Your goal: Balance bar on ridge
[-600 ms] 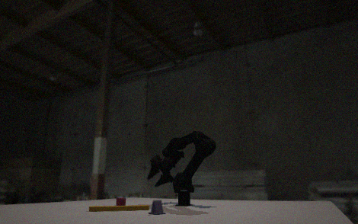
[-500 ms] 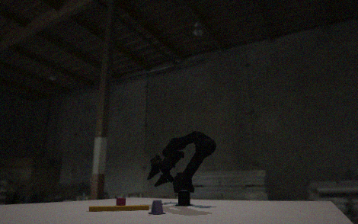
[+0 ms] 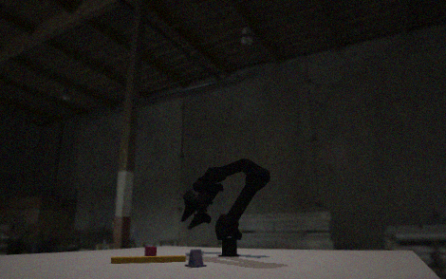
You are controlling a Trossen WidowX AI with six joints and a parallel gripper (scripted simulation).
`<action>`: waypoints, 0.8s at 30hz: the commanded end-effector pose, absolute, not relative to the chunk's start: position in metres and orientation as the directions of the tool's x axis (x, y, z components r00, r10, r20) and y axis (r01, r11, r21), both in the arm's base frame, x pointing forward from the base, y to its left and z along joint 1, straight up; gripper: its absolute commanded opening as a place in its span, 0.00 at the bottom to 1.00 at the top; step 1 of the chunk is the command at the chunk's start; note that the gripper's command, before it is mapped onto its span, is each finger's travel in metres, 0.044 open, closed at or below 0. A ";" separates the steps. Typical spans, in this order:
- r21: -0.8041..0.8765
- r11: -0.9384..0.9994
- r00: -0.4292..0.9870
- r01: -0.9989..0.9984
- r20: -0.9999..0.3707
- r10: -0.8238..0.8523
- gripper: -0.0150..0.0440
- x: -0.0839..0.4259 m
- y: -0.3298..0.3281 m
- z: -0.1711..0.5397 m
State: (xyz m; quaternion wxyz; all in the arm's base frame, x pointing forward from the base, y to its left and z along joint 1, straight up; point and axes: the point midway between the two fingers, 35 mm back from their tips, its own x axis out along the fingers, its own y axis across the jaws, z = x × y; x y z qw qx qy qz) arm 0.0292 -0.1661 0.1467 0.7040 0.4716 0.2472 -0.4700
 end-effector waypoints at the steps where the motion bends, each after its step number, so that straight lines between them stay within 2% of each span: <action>1: 0.427 0.130 0.442 0.895 -0.807 -0.391 0.79 0.034 -0.171 0.152; 24: 0.372 0.282 0.433 0.884 -0.880 -0.196 0.79 0.076 -0.198 0.166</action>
